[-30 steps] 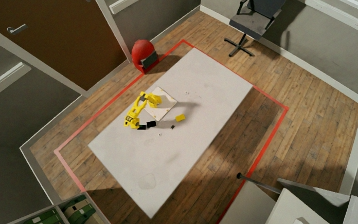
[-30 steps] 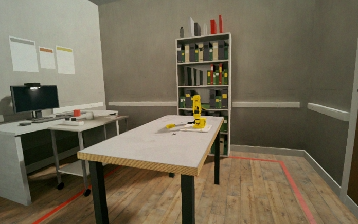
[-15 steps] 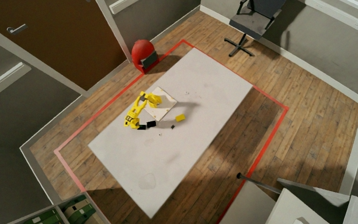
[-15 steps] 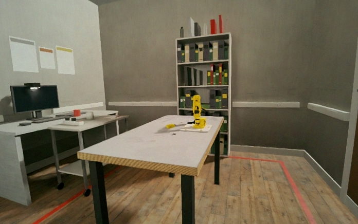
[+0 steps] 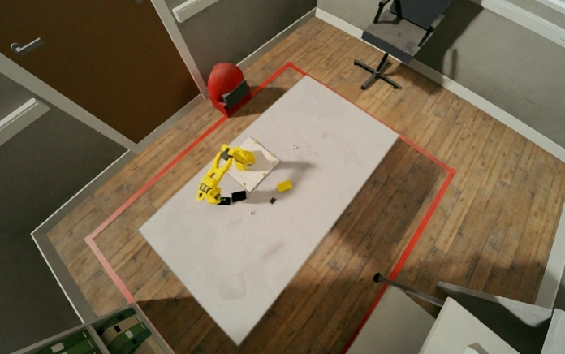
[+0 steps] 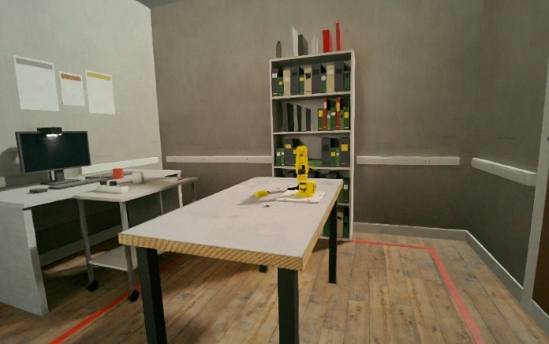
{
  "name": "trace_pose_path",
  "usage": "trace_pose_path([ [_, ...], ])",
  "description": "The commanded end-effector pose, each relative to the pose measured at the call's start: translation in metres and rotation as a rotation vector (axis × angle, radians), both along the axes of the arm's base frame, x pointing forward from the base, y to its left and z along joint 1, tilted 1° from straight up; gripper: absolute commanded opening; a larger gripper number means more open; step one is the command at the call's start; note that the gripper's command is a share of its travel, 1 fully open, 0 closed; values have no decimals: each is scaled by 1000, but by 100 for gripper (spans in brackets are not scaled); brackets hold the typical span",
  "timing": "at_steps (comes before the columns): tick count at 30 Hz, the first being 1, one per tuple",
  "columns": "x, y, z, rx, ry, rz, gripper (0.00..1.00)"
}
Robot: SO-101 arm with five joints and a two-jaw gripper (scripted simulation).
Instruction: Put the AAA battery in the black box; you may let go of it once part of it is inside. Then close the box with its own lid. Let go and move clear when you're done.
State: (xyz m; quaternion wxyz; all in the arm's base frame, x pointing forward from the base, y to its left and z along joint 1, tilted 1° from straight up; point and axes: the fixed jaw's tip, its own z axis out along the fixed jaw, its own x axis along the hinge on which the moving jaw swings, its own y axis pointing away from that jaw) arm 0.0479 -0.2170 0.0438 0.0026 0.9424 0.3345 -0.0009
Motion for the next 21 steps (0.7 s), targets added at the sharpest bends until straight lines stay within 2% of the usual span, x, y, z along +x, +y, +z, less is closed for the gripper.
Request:
trace_pose_path([
  [1, -2, 1, -7, 9, 1, 1, 3],
  [8, -2, 2, -17, 9, 1, 1, 3],
  [21, -2, 2, -24, 9, 1, 1, 3],
])
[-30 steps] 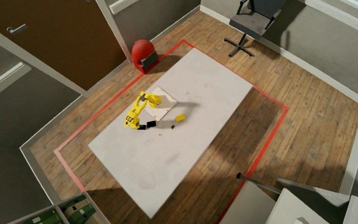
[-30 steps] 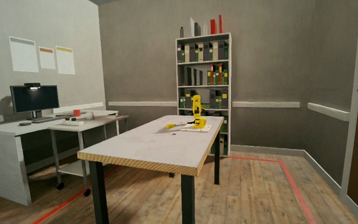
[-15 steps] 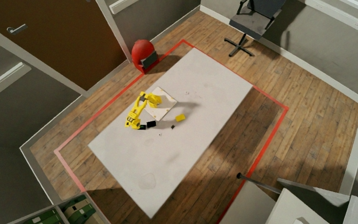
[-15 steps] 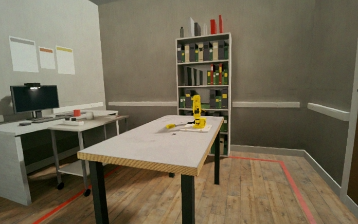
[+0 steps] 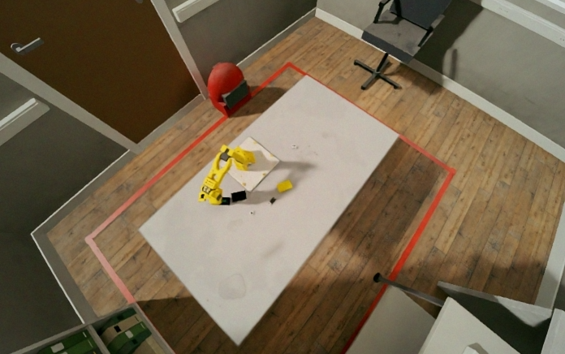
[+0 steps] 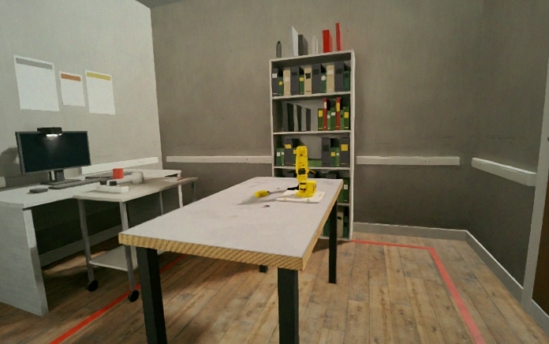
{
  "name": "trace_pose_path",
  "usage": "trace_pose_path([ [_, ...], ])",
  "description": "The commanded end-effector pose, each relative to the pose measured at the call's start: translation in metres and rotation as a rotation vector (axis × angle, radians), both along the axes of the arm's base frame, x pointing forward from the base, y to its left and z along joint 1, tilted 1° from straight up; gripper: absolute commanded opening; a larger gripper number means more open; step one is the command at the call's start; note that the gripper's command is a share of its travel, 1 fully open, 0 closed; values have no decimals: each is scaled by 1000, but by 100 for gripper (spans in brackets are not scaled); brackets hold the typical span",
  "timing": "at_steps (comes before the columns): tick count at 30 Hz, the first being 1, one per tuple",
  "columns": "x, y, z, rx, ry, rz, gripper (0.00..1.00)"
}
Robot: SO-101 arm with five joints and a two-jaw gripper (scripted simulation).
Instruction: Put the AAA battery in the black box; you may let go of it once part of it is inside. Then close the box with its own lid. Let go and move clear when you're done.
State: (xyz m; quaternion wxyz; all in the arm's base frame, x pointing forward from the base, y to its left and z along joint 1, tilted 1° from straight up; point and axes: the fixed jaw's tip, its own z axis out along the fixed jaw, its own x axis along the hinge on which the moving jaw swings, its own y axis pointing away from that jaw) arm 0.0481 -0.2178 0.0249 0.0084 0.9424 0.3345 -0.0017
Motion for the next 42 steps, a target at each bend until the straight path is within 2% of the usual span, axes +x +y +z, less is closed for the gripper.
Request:
trace_pose_path([
  [1, -2, 3, -5, 21, 3, 1, 3],
  [19, 0, 3, -11, 21, 3, 1, 3],
  [42, 0, 3, -11, 21, 3, 1, 3],
])
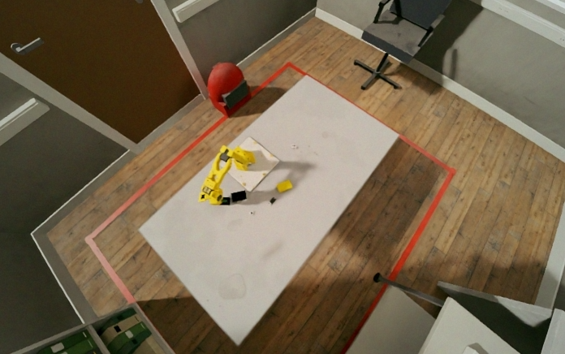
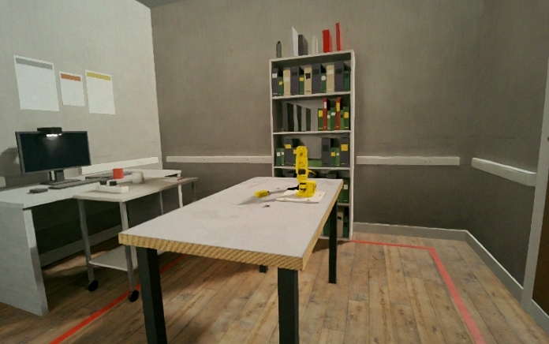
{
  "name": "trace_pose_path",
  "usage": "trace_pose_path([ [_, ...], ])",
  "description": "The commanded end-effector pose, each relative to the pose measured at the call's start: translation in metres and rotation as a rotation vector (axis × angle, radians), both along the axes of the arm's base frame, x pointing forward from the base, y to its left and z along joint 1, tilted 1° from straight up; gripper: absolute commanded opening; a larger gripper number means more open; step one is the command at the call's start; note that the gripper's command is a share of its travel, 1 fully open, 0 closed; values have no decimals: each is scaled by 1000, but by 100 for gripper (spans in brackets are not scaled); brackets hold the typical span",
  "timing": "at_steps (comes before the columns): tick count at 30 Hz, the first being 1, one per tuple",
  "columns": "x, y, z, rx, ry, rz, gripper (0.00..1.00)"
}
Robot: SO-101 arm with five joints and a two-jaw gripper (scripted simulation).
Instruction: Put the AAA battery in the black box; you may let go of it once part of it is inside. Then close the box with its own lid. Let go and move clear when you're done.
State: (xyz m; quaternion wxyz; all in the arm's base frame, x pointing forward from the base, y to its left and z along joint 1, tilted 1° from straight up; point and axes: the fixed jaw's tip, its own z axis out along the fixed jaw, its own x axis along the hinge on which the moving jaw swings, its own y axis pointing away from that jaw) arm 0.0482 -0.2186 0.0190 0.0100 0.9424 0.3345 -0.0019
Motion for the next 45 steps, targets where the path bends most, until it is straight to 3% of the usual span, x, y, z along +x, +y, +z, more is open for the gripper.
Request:
trace_pose_path([
  [1, 0, 4, -5, 24, 4, 1, 3],
  [45, 0, 4, -5, 24, 4, 1, 9],
])
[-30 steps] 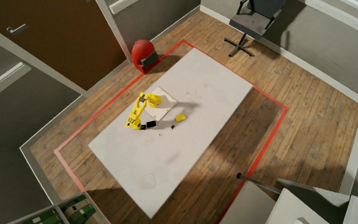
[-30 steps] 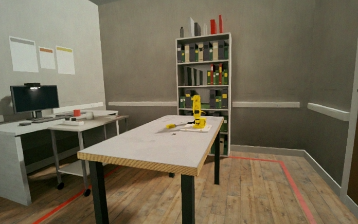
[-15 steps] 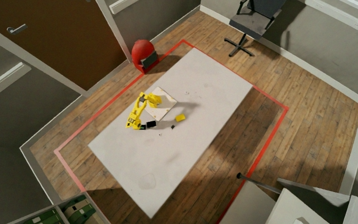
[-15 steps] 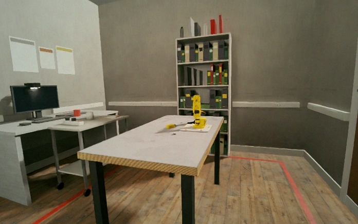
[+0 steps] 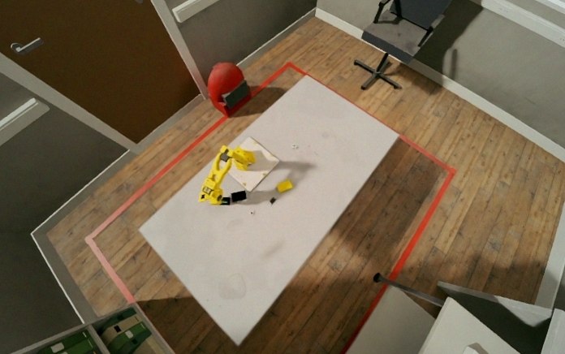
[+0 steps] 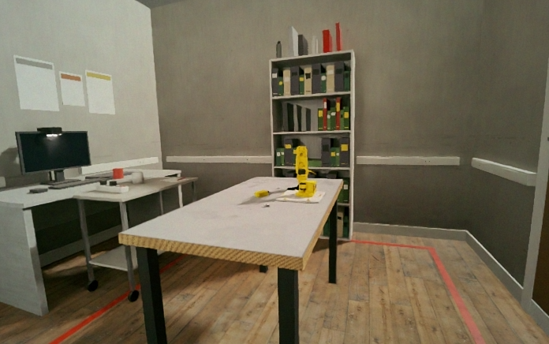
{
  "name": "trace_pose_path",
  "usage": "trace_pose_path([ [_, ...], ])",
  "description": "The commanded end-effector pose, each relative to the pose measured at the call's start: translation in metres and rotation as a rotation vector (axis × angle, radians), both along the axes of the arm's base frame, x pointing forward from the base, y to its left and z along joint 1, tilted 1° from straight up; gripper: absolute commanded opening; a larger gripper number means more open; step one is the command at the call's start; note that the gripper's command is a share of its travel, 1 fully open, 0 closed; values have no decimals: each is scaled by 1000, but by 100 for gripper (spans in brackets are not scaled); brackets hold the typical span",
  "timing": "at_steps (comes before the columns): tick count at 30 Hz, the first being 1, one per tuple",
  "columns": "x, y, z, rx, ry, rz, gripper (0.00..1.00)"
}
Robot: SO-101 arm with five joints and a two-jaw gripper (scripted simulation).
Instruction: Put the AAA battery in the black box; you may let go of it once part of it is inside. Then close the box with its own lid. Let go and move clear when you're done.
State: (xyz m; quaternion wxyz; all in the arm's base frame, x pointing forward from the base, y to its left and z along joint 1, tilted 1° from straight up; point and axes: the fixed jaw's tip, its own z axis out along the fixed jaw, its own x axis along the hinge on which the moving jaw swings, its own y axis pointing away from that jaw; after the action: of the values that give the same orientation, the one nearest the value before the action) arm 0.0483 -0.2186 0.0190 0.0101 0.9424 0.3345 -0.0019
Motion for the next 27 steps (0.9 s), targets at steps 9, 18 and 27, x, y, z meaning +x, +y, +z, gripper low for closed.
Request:
trace_pose_path([
  [9, 0, 4, -5, 24, 4, 1, 13],
  [18, 0, 4, -5, 24, 4, 1, 15],
  [27, 0, 4, -4, 24, 4, 1, 15],
])
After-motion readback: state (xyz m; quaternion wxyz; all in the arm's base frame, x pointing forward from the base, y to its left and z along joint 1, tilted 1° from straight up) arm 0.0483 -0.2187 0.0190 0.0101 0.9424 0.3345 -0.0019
